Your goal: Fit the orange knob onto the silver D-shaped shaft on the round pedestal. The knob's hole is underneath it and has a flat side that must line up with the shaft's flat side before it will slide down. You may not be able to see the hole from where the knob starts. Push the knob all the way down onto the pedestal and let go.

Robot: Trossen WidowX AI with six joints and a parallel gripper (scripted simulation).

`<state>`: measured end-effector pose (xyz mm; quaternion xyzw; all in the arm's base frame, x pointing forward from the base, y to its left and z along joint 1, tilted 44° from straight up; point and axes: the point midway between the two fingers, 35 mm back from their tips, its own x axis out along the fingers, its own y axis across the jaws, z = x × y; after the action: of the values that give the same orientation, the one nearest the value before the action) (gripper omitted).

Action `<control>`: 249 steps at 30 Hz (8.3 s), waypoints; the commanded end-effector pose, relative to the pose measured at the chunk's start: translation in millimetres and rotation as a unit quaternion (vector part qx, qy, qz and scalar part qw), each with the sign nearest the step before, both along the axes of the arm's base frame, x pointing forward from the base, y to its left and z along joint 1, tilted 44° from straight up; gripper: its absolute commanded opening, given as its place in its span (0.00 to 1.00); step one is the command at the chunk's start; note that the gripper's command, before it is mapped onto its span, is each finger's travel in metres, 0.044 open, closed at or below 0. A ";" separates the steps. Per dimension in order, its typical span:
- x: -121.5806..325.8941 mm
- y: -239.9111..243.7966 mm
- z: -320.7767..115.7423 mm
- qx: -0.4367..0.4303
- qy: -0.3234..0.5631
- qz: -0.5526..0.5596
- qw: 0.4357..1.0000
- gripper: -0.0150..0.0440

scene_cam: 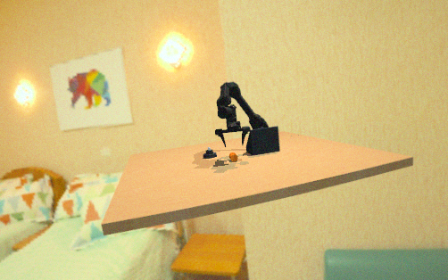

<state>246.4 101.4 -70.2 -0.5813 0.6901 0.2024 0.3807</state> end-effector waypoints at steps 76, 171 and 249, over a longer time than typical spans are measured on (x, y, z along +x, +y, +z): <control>-0.2 -60.0 -40.4 0.009 0.036 0.031 0.999 0.56; -14.8 -104.6 14.0 0.523 -0.080 0.090 0.844 0.69; -6.5 -31.5 87.4 -0.053 -0.444 -0.511 0.734 1.00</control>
<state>239.5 70.5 17.2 -0.2769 0.6893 -0.2403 0.6248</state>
